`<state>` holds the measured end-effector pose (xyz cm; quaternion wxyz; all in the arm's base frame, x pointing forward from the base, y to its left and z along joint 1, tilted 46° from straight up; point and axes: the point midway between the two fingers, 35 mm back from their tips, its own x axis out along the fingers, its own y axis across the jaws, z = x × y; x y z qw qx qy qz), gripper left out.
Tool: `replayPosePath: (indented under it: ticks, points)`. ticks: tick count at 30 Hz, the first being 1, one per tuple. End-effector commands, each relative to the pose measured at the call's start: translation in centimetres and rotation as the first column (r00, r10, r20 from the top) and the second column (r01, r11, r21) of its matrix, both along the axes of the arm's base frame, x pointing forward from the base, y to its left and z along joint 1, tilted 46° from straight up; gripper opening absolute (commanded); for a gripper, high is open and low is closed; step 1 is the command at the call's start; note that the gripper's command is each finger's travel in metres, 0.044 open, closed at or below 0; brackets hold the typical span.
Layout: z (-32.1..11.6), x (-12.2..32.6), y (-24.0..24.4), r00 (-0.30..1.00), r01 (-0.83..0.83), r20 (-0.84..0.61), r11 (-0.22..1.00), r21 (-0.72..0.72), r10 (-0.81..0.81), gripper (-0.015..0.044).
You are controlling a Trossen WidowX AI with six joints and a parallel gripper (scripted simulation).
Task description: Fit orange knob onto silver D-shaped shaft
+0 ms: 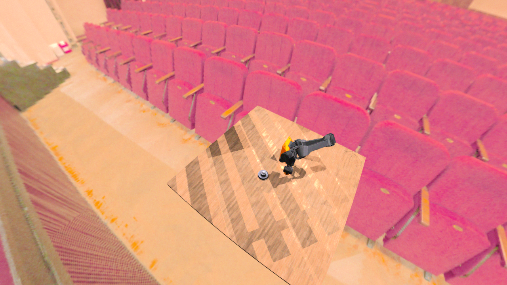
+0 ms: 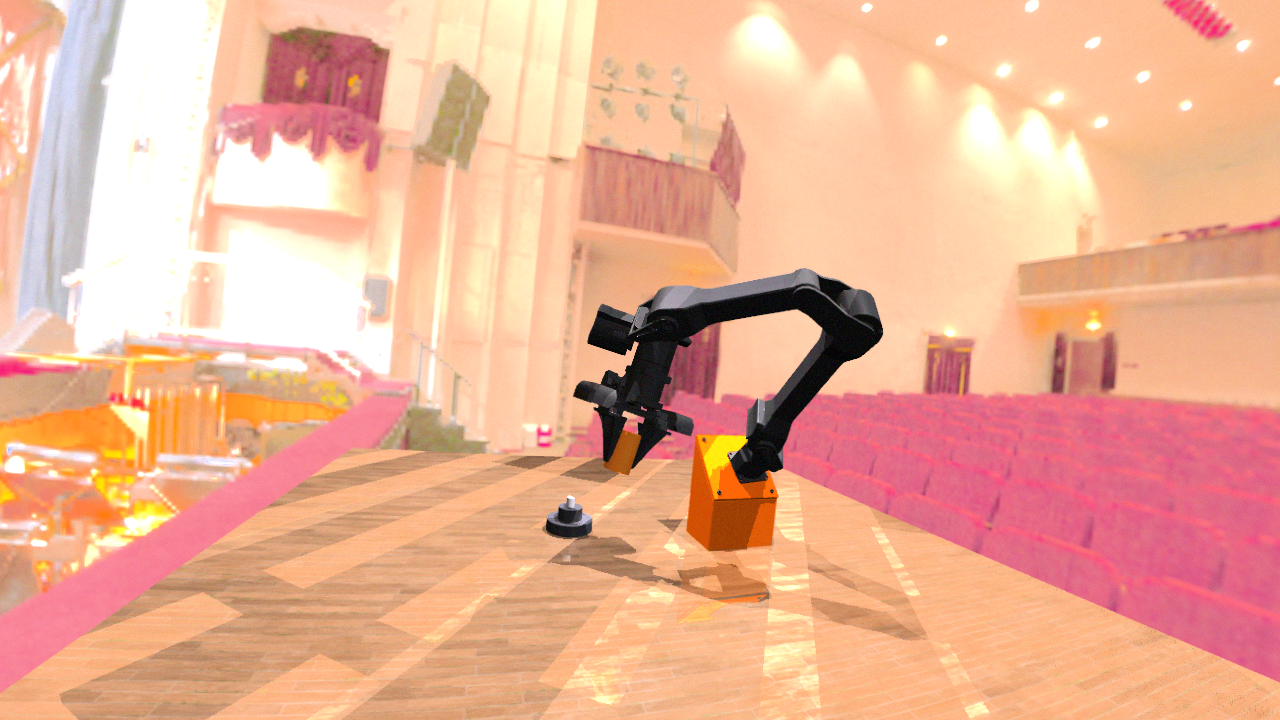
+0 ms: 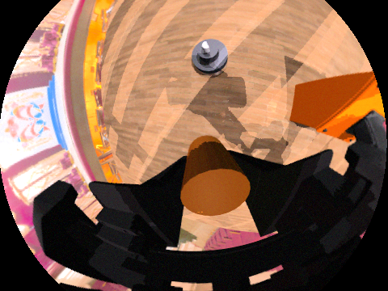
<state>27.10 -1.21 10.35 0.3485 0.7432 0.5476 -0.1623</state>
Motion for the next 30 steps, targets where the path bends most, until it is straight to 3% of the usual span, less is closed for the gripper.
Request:
replayPosePath:
  ticks: [1, 7, 30]
  points:
    - [-0.3, 0.4, 0.4, 0.997, -0.065, -0.052, 0.998, -0.019, 0.064, 0.0]
    - [-1.0, 0.7, 1.3, 0.973, -0.179, -0.15, 0.983, -0.029, 0.173, 0.0]
    - [-7.9, 2.8, 7.6, 0.967, -0.203, -0.166, 0.979, -0.038, 0.194, 0.0]
